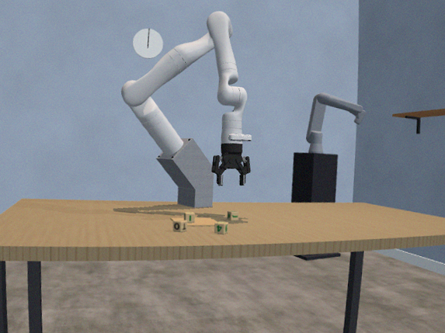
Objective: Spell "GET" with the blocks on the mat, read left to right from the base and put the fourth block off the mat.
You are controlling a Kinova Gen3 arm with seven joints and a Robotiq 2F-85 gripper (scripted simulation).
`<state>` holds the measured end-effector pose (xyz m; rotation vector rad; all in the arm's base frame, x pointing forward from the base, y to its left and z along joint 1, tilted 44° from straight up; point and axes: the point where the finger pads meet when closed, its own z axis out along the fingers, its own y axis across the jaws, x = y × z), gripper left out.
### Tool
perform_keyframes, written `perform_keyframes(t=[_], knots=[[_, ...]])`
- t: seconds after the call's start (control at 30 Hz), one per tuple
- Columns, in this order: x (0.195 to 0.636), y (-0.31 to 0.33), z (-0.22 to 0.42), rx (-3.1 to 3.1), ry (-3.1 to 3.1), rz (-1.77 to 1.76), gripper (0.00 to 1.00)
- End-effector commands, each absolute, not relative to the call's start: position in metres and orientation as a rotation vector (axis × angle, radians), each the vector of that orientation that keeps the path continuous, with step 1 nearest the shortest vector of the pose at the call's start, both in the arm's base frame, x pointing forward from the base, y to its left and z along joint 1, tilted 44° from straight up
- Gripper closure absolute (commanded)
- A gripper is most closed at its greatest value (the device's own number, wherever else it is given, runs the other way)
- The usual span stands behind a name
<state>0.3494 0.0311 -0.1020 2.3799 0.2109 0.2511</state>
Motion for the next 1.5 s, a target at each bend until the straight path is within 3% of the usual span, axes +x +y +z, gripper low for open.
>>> perform_keyframes(t=[0.0, 1.47], knots=[[0.345, 0.028, -0.099, 2.38, 0.202, 0.237, 0.0], [0.334, 0.02, -0.093, 2.374, 0.182, 0.197, 0.0]])
